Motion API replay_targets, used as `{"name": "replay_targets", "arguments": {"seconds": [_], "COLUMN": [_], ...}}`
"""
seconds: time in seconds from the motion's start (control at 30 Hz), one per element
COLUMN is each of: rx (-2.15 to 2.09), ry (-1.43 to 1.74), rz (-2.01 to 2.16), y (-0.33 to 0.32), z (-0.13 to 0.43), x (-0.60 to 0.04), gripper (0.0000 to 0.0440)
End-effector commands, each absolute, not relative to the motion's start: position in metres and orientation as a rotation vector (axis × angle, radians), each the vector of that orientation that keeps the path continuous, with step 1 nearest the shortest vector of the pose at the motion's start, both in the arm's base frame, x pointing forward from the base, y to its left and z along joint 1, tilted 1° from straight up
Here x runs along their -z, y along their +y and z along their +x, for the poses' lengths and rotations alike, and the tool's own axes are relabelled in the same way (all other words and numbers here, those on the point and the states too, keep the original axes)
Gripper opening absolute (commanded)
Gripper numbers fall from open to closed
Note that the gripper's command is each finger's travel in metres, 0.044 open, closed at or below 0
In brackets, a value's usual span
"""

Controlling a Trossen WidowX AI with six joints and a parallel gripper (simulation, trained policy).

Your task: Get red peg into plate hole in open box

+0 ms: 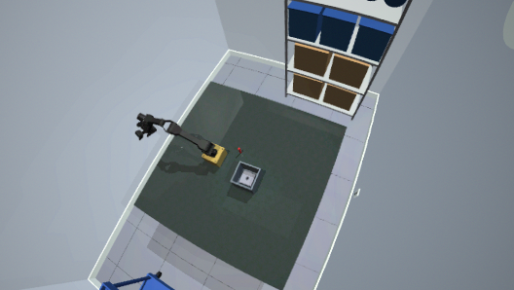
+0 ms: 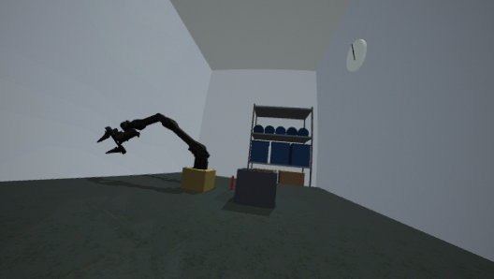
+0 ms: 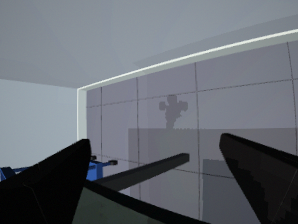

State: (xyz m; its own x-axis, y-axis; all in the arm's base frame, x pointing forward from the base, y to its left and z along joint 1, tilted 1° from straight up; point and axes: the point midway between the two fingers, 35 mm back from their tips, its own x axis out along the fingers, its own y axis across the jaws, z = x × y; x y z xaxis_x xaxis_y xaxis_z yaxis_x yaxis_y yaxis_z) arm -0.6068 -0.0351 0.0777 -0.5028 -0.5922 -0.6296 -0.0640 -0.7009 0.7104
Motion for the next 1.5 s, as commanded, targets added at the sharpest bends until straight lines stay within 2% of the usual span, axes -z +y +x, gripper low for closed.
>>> {"name": "replay_targets", "arguments": {"seconds": [0.0,0.07,0.7,1.47], "rx": [2.274,2.297,2.476,2.452], "ry": [-1.019,-1.078,-1.786,-2.916], "rz": [1.358,1.402,1.657,1.588], "y": [-0.026,-0.009,0.17,0.329], "z": [-0.604,-0.597,-0.501,-0.31], "x": [-0.079,-0.081,-0.094,-0.111], "gripper": [0.0419,0.044,0.044,0.0435]}}
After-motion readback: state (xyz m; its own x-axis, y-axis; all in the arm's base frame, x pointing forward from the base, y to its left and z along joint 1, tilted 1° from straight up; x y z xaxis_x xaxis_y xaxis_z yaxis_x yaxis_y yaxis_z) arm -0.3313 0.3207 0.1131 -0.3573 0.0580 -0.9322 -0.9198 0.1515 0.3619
